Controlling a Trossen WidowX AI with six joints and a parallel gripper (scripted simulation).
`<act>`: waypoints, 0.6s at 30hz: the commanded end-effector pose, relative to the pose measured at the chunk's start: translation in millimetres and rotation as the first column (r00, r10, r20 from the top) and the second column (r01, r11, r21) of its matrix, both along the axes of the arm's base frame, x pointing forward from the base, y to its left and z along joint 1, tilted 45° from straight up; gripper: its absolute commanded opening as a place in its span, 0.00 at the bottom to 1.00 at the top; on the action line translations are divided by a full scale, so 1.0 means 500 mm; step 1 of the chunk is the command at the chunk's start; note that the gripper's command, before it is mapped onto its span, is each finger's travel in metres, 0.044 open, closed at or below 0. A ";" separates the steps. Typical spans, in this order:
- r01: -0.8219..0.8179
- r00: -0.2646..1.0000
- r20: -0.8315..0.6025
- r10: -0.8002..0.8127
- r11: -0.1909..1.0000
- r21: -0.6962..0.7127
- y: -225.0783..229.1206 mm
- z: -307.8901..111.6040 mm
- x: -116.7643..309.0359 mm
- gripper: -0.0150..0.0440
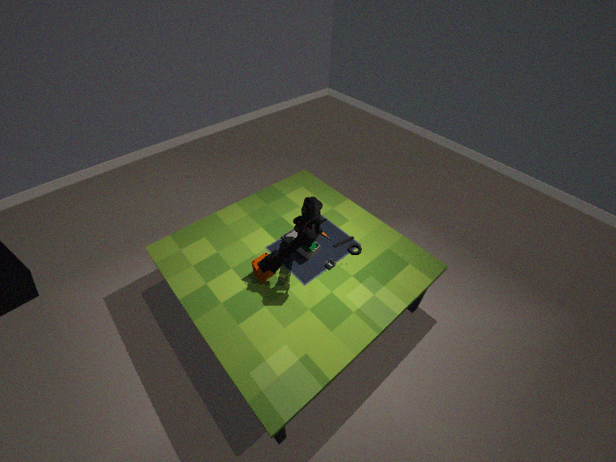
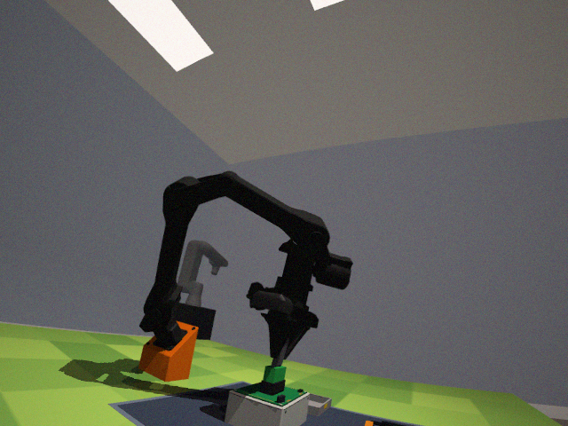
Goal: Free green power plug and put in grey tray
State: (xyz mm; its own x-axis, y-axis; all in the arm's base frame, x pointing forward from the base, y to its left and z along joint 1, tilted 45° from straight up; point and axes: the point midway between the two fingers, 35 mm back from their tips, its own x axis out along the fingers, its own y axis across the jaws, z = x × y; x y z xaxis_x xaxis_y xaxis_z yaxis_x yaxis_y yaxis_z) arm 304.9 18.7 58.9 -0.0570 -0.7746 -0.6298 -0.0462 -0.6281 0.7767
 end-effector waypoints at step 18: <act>-0.040 0.999 0.013 0.039 0.996 0.075 0.027 0.028 0.000 0.25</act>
